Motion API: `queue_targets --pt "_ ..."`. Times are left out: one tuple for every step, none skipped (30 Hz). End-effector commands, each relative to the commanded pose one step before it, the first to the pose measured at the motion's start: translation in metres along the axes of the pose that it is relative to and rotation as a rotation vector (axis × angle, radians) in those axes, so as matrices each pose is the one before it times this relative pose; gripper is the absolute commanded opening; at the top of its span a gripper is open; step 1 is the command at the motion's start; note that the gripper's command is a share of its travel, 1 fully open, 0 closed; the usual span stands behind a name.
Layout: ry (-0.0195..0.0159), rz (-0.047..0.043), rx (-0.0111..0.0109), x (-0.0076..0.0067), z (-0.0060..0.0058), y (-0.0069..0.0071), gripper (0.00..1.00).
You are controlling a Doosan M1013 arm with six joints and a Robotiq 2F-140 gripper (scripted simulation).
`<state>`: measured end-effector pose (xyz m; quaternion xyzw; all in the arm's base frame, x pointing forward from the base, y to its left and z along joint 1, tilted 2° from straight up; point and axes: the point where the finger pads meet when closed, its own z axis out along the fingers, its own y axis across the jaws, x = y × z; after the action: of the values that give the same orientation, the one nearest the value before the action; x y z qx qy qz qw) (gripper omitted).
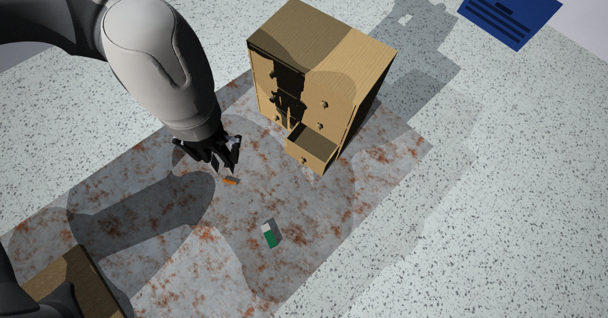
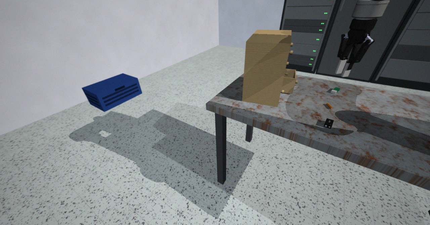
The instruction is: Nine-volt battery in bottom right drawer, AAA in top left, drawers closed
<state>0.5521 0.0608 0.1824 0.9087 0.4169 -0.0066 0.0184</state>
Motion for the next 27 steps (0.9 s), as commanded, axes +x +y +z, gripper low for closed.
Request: queue_targets --pt "0.00351 -0.09540 0.00020 0.02176 0.01200 -0.01373 0.20" --pt "-0.00005 -0.11872 -0.00003 0.02420 0.01424 -0.01933 0.20" --pt "0.00000 0.00000 0.00000 0.00000 0.00000 0.00000 0.20" --pt "-0.00009 -0.11403 -0.00006 0.02433 0.01368 -0.01740 0.20" --pt "0.00000 0.00000 0.00000 0.00000 0.00000 0.00000 0.20" --pt "0.00000 0.00000 0.00000 0.00000 0.00000 0.00000 0.20" --pt "-0.00013 -0.10491 -0.00008 0.02330 0.01258 -0.01488 0.20" --pt "0.00000 0.00000 0.00000 0.00000 0.00000 0.00000 0.20" --pt "-0.00015 -0.09194 -0.00008 0.02112 0.01102 -0.01205 0.20" --pt "0.00000 0.00000 0.00000 0.00000 0.00000 0.00000 0.20" --pt "-0.00015 -0.07597 -0.00007 0.01793 0.00909 -0.00919 0.20" --pt "0.00000 0.00000 0.00000 0.00000 0.00000 0.00000 0.20" --pt "-0.00013 -0.05816 -0.00005 0.01402 0.00696 -0.00651 0.20" --pt "-0.00010 -0.03994 -0.00004 0.00977 0.00477 -0.00418 0.20" --pt "-0.00006 -0.02303 -0.00002 0.00569 0.00275 -0.00229 0.20" --pt "-0.00003 -0.00944 -0.00001 0.00235 0.00113 -0.00090 0.20" --pt "0.00000 0.00000 0.00000 0.00000 0.00000 0.00000 0.20" --pt "0.00000 0.00000 0.00000 0.00000 0.00000 0.00000 0.20" --pt "0.00000 -0.00148 0.00000 0.00037 0.00018 -0.00014 0.20" --pt "0.00000 0.00000 0.00000 0.00000 0.00000 0.00000 0.26" --pt "0.00000 0.00000 0.00000 0.00000 0.00000 0.00000 0.26" --pt "0.00000 0.00000 0.00000 0.00000 0.00000 0.00000 0.26" --pt "0.00000 0.00000 0.00000 0.00000 0.00000 0.00000 0.26" --pt "0.00000 0.00000 0.00000 0.00000 0.00000 0.00000 0.26" --pt "0.00000 0.00000 0.00000 0.00000 0.00000 0.00000 0.26" --pt "0.00000 0.00000 0.00000 0.00000 0.00000 0.00000 0.26" --pt "0.00000 0.00000 0.00000 0.00000 0.00000 0.00000 0.26"
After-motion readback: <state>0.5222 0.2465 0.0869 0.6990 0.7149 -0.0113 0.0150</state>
